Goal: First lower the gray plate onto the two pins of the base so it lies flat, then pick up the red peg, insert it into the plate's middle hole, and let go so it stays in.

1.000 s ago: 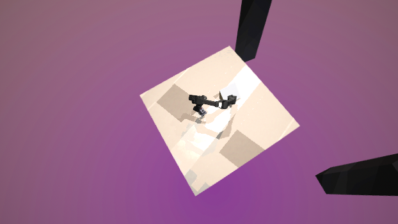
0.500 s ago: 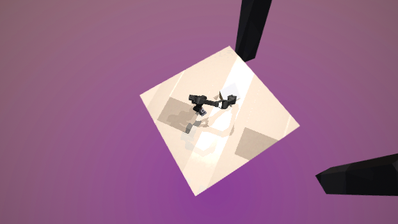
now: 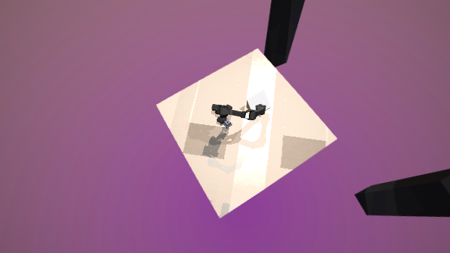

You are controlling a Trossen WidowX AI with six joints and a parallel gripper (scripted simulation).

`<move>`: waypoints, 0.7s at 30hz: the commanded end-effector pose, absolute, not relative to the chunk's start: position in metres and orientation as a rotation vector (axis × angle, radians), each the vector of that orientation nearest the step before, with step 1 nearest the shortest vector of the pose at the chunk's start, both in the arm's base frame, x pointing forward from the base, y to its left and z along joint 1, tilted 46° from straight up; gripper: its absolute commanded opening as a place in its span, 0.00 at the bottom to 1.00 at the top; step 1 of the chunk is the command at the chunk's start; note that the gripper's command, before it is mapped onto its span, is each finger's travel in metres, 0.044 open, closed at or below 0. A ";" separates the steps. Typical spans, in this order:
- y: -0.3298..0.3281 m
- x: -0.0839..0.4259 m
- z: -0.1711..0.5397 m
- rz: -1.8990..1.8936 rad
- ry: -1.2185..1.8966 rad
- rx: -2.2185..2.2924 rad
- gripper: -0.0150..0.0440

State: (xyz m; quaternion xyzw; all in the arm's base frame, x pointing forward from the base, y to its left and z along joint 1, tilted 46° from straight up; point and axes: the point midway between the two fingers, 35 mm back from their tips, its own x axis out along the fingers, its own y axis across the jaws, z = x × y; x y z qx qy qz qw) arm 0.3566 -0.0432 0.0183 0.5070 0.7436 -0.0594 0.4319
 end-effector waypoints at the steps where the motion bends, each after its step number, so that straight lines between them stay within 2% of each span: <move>1: -0.043 0.356 0.020 -0.149 1.853 1.262 0.25; 21: -0.044 0.355 0.018 -0.150 1.853 1.262 0.25</move>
